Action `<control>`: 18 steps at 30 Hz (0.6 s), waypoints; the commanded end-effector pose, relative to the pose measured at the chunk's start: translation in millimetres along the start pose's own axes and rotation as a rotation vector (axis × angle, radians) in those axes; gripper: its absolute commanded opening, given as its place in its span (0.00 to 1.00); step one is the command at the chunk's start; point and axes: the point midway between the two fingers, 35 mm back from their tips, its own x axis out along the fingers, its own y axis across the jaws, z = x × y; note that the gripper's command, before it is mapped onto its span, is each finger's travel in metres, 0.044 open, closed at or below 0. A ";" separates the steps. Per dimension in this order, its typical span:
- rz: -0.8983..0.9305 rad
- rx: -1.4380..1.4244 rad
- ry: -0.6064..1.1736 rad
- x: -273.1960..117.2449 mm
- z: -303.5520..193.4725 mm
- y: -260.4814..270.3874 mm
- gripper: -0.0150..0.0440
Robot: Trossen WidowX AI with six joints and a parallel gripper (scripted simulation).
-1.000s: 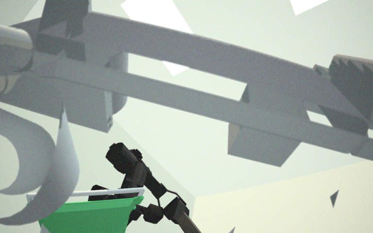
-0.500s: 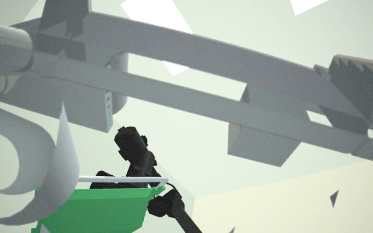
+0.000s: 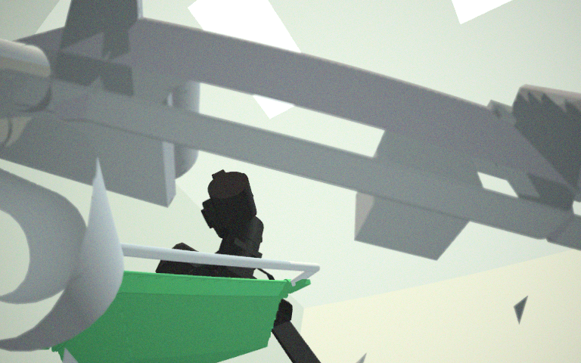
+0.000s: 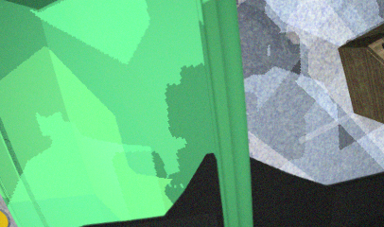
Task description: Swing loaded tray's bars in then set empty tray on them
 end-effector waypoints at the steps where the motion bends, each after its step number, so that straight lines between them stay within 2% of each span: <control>1: 0.024 -0.024 0.010 -6.4 -18.8 0.9 0.25; 18: 0.035 -0.176 -0.022 -3.8 -91.1 -16.0 0.25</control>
